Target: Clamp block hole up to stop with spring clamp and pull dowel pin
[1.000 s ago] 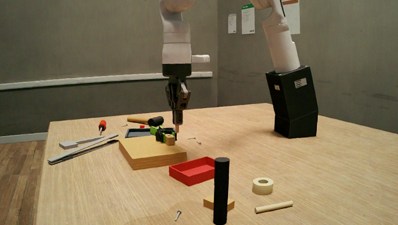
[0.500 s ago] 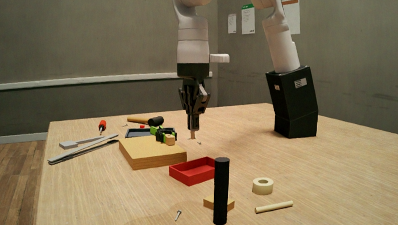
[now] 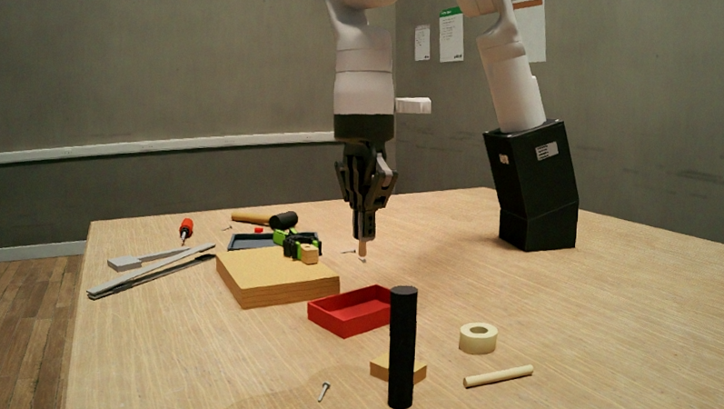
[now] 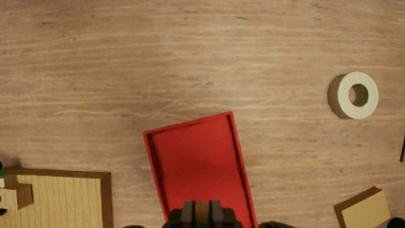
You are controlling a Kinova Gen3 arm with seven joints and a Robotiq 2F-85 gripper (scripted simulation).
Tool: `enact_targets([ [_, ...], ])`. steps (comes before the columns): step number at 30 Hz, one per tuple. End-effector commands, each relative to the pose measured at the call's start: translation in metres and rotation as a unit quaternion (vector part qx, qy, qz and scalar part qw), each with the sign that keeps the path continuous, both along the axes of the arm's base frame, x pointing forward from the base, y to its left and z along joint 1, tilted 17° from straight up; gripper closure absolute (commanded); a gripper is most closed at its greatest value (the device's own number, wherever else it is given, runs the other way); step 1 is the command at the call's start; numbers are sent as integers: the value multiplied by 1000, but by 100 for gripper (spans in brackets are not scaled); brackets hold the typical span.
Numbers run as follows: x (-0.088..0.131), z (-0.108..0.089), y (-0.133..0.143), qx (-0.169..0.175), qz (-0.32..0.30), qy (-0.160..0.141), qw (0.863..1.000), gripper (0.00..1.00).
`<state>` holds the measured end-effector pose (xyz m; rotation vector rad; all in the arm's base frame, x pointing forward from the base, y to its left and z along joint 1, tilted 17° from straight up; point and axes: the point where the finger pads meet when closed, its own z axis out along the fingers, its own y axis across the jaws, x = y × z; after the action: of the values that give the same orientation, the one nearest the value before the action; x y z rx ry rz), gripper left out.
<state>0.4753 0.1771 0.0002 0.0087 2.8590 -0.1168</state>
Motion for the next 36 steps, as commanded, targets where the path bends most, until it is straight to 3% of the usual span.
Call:
enact_targets([
  [1, 0, 0, 1, 0, -6, 0, 1000, 90],
  [36, 8, -10, 0, 2, -7, -6, 1000, 90],
])
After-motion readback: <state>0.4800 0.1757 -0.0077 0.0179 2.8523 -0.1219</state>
